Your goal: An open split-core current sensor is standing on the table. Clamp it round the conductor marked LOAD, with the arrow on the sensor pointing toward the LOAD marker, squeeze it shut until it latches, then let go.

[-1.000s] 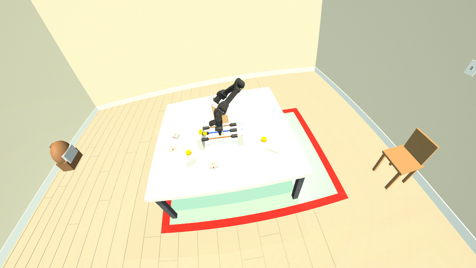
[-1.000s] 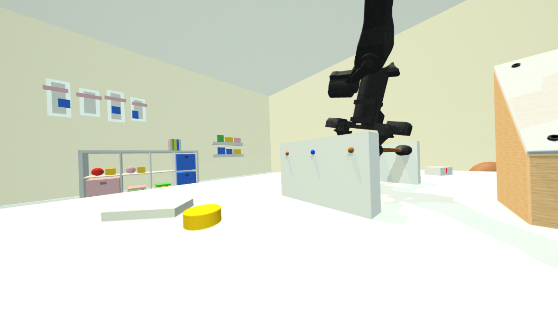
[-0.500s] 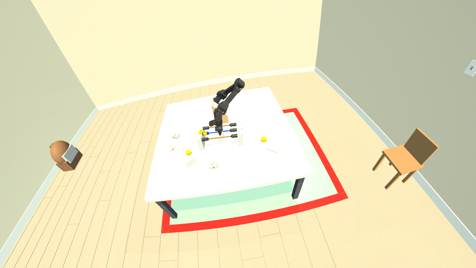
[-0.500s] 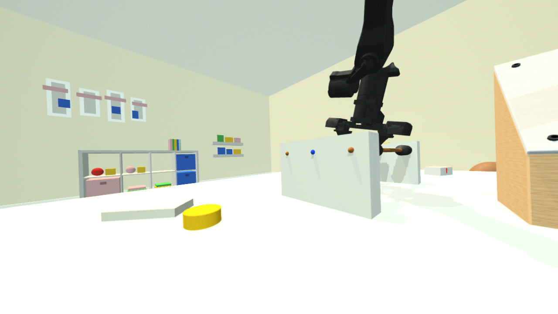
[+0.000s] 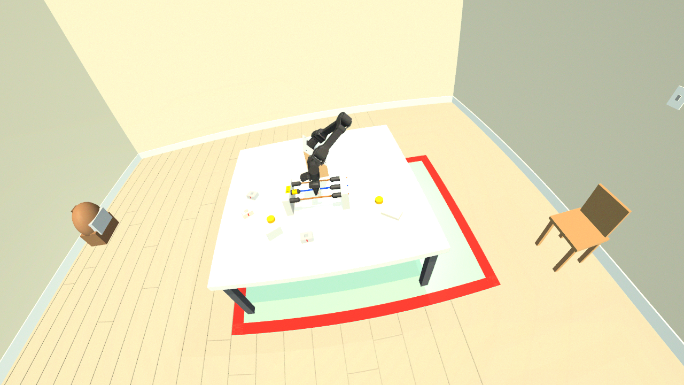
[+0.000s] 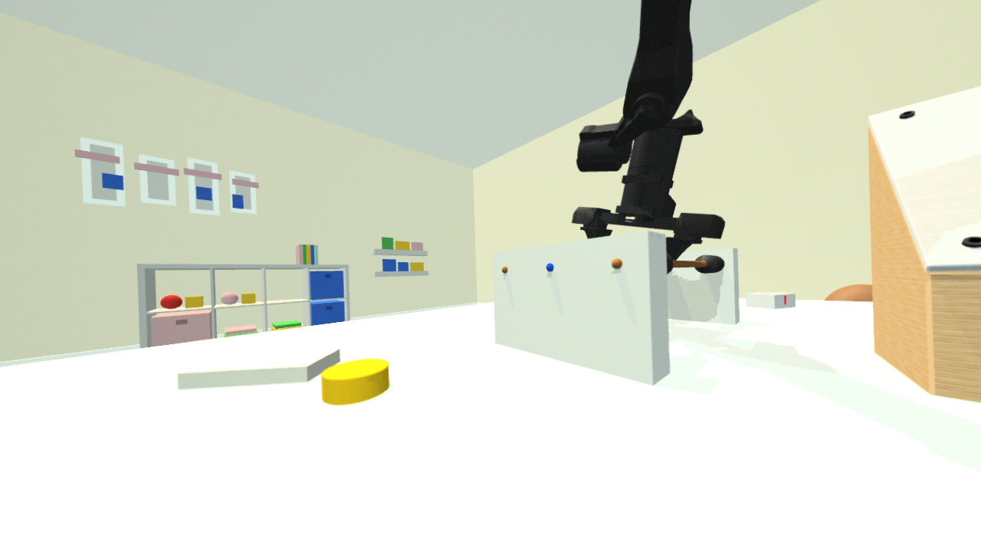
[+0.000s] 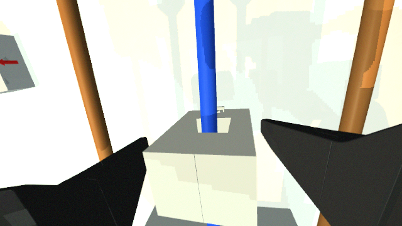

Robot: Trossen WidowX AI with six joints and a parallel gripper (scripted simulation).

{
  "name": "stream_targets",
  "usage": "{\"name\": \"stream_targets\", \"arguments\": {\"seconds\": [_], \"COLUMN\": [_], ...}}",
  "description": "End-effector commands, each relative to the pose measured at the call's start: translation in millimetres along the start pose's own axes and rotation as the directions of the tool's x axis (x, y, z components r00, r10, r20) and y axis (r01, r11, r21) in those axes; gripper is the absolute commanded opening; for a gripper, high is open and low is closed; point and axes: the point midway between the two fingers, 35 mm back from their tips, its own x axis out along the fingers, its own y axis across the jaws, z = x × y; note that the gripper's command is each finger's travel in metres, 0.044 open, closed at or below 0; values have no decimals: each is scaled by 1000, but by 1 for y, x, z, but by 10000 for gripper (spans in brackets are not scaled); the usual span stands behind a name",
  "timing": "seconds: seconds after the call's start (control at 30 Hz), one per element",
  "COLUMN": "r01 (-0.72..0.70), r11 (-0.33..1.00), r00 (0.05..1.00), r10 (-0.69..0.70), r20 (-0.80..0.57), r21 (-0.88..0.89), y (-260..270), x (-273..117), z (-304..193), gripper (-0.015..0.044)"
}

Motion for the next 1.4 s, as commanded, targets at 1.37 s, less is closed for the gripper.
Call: {"name": "stream_targets", "arguments": {"seconds": [1.37], "r01": [259], "r11": [965], "r00": [965], "r10": [-257], "r20": [-50], "r21": [42], "y": [31], "x": [-97], "z": [5], "gripper": [440]}}
